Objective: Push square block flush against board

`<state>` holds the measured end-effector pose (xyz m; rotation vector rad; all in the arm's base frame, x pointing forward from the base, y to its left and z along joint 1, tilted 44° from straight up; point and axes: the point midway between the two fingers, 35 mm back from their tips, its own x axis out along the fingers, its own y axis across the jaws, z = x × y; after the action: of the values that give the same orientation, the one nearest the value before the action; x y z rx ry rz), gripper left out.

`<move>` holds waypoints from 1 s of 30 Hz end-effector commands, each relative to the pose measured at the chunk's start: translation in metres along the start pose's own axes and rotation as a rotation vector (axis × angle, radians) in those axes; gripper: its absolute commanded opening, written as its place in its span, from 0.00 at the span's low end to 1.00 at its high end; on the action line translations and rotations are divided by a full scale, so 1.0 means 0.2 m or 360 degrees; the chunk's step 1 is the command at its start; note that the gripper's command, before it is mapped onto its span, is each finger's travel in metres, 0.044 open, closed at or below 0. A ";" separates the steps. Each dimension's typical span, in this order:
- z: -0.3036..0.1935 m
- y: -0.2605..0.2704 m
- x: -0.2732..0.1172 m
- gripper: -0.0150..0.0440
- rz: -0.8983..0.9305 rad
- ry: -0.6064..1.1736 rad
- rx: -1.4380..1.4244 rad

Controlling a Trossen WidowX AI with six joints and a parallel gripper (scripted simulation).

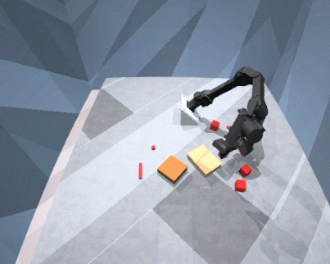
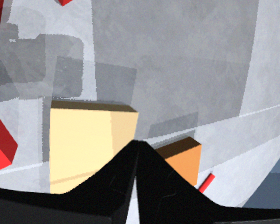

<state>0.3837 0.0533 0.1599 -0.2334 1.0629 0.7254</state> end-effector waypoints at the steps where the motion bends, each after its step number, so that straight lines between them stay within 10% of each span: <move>1: 0.02 0.06 0.09 0.25 0.0182 0.0023 0.0008; 12: 0.08 0.23 0.28 0.25 0.0680 0.0059 0.0112; 30: 0.06 0.35 0.53 0.25 0.0689 0.0057 0.0115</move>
<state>0.3781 0.1596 0.0872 0.0431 1.1883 1.0755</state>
